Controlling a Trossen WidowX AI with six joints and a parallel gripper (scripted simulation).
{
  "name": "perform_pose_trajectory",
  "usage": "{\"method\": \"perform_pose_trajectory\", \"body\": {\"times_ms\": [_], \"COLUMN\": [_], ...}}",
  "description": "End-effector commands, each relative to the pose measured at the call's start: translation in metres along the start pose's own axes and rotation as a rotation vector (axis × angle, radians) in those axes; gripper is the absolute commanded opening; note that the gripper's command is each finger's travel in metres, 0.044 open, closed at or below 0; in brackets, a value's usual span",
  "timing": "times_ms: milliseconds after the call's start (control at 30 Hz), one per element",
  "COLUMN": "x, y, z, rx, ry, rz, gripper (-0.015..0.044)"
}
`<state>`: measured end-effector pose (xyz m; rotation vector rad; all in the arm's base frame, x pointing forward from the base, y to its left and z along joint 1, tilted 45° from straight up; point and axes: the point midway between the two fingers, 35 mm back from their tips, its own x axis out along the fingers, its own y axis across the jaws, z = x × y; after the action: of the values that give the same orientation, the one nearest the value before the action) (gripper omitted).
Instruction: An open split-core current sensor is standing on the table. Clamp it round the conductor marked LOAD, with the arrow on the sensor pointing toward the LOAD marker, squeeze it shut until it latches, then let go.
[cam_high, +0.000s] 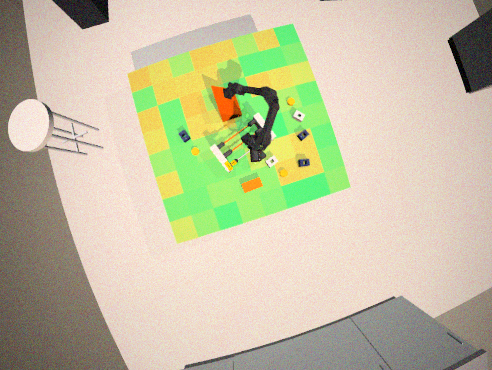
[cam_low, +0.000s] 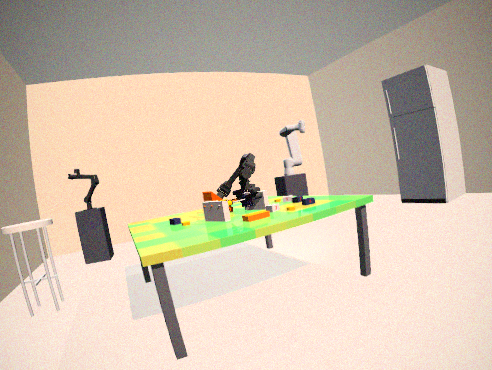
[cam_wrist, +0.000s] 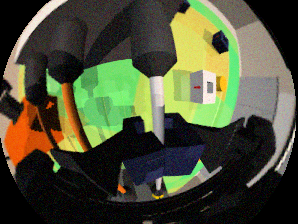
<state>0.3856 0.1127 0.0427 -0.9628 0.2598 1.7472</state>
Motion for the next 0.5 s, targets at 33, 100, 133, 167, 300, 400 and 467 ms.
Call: {"method": "perform_pose_trajectory", "body": {"times_ms": [33, 100, 133, 167, 300, 400, 467], "x": [-0.0007, -0.0007, -0.0007, -0.0002, -0.0027, -0.0061, -0.0086], "y": [-0.0002, -0.0002, -0.0002, -0.0001, -0.0007, -0.0011, -0.0013], "z": [-0.0003, -0.0003, -0.0003, -0.0001, -0.0007, -0.0012, -0.0014], "rx": [-0.001, -0.001, -0.001, 0.0, 0.004, 0.007, 0.009], "ry": [0.001, 0.001, 0.001, 0.0, 0.001, 0.001, 0.001], "rz": [-0.002, -0.002, -0.002, -0.003, -0.042, -0.09, -0.123], "gripper": [0.0, 0.0, 0.0, 0.0, 0.0, 0.0, 0.0]}}
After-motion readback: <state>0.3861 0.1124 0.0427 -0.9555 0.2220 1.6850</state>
